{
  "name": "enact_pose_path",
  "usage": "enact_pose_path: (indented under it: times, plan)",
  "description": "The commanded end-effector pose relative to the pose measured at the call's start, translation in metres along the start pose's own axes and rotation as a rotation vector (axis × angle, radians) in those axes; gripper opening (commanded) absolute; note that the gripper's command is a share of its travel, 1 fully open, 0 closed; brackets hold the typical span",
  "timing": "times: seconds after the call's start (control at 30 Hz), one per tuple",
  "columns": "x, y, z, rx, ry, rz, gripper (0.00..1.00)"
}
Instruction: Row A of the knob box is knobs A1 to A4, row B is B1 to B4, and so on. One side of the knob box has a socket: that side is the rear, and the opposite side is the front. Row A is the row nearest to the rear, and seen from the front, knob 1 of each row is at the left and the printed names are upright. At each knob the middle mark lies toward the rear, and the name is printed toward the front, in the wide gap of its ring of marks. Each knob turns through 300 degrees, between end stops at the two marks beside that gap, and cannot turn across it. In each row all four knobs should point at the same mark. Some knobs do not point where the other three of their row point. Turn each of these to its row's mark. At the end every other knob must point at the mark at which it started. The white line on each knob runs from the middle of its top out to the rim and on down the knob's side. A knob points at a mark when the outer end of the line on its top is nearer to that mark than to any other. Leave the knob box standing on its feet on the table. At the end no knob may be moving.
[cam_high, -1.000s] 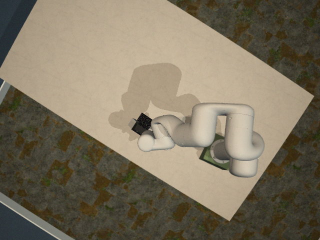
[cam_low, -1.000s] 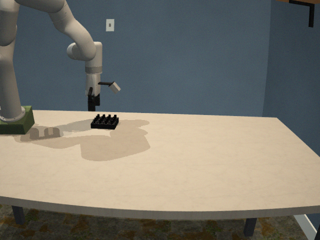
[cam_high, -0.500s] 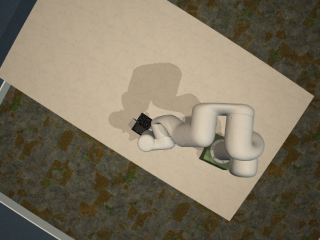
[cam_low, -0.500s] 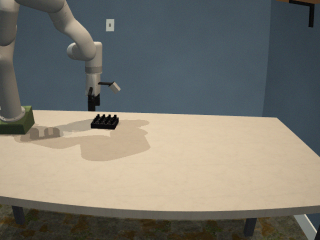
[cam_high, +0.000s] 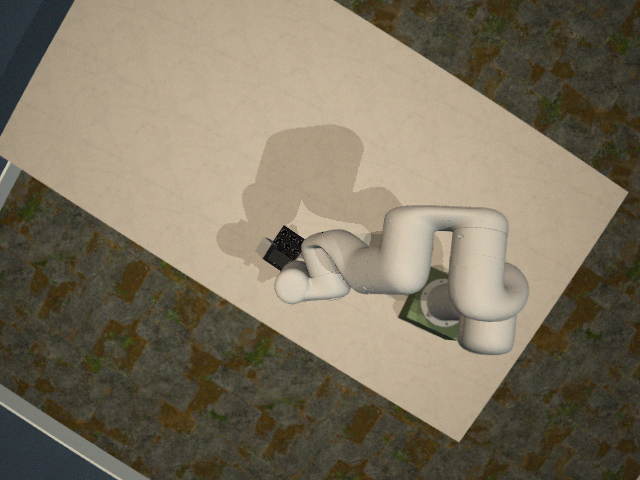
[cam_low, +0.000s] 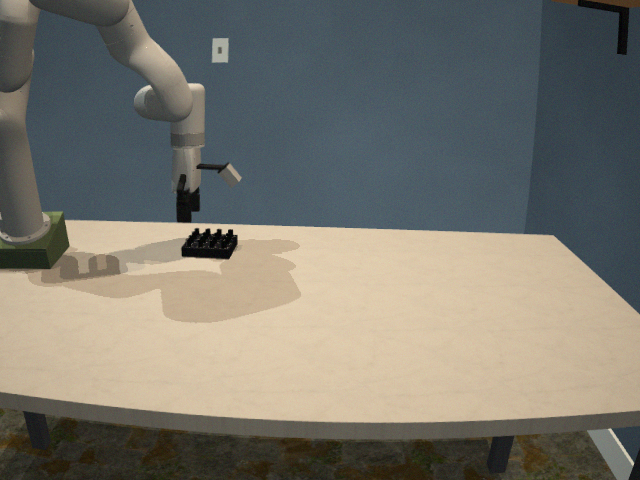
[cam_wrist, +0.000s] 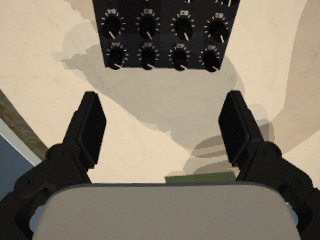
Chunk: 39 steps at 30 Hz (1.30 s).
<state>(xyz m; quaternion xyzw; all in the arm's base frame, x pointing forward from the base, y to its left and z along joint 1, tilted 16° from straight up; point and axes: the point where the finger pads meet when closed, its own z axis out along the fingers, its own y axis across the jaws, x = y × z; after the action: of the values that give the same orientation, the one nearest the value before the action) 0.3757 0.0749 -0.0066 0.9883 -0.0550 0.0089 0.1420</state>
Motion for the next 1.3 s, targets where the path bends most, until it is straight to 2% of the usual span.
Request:
enact_pose_path:
  times: [0.0, 0.8, 0.87, 0.9, 1.27]
  plan:
    - [0.005, -0.003, -0.002, 0.001, 0.003, -0.086, 1.00]
    - [0.035, -0.023, -0.011, -0.005, 0.001, -0.845, 1.00]
    - [0.035, -0.023, -0.011, -0.005, 0.001, -0.845, 1.00]
    - [0.039, -0.025, -0.012, -0.005, 0.001, -0.928, 1.00]
    - [0.053, -0.032, -0.017, -0.003, 0.003, -1.257, 1.00]
